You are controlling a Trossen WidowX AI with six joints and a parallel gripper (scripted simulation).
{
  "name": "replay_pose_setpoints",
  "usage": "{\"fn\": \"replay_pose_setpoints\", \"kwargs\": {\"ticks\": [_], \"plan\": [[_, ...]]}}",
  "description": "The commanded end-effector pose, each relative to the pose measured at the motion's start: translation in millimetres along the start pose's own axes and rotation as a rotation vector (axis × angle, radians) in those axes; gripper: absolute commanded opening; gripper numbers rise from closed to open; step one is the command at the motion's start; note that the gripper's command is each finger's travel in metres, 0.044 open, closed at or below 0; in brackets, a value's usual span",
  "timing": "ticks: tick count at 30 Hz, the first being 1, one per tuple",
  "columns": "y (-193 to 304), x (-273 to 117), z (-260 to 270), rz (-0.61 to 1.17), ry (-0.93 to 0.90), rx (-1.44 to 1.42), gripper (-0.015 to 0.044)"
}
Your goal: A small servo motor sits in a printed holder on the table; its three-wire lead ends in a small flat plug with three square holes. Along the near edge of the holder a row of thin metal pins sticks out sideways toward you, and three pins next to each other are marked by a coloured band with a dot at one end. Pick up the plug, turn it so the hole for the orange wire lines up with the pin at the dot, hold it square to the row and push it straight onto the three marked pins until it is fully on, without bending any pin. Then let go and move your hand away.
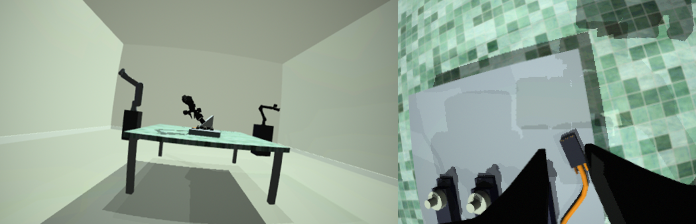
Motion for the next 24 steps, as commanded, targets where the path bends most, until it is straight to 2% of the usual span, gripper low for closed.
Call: {"fn": "replay_pose_setpoints", "kwargs": {"ticks": [1, 13, 24], "plan": [[-3, 18, 7, 0.13, 0.064, -0.095, 0.0115], [-7, 56, 23, 0.415, 0.202, -0.344, 0.0115], [-5, 65, 22, 0.435, 0.212, -0.364, 0.0115]]}}
Point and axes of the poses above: the point midway between the two fingers, 35 mm back from their tips, its own x axis out along the fingers, its own z axis across the jaws, y = z × x, the point moved 10 cm from there along -x, back along the fingers, and after that the axes turned 1 degree about x, right-handed, at the moved point
